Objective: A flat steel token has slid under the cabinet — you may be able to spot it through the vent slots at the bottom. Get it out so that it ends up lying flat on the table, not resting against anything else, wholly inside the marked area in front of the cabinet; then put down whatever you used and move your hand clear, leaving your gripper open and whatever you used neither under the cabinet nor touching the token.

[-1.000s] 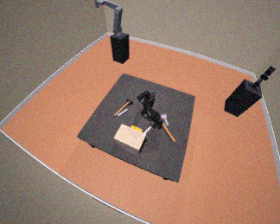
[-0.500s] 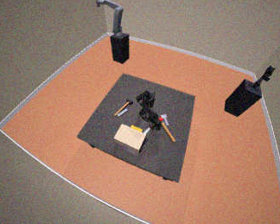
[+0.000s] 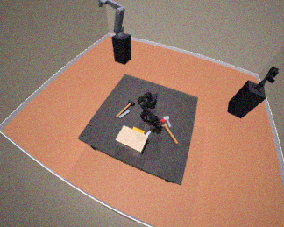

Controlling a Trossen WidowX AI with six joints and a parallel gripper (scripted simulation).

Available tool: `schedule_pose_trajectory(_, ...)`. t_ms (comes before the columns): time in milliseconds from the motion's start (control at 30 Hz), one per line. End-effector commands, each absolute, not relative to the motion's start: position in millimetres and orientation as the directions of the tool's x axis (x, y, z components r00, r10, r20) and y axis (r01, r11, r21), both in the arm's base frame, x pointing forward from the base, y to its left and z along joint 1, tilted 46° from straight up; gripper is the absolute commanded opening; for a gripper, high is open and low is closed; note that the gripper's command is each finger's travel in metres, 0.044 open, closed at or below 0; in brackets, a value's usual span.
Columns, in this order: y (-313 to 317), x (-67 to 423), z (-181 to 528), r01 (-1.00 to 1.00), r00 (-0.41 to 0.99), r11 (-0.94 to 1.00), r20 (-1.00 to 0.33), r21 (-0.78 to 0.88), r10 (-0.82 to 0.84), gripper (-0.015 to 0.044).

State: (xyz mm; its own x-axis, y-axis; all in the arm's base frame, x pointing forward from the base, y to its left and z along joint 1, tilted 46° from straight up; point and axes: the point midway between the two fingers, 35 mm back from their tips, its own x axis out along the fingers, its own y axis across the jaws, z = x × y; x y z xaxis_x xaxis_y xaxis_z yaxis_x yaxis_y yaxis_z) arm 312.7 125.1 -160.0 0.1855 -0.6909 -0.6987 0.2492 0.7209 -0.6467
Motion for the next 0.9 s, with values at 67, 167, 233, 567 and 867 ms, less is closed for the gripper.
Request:
schedule_pose_trajectory(67,124,325,-156,0.255,0.190,0.721,-0.697,-0.645,-0.691,0.0000)
schedule_pose_trajectory(167,124,330,-154,0.255,0.191,0.720,-0.697,-0.645,-0.691,0.0000)
schedule_pose_trajectory(233,124,333,-153,0.255,0.191,0.720,-0.697,-0.645,-0.691,0.0000)
schedule_pose_trajectory(567,123,346,-148,0.256,0.191,0.720,-0.697,-0.645,-0.692,0.0000)
schedule_pose_trajectory(867,122,358,-144,0.256,0.191,0.720,-0.696,-0.645,-0.692,0.0000)
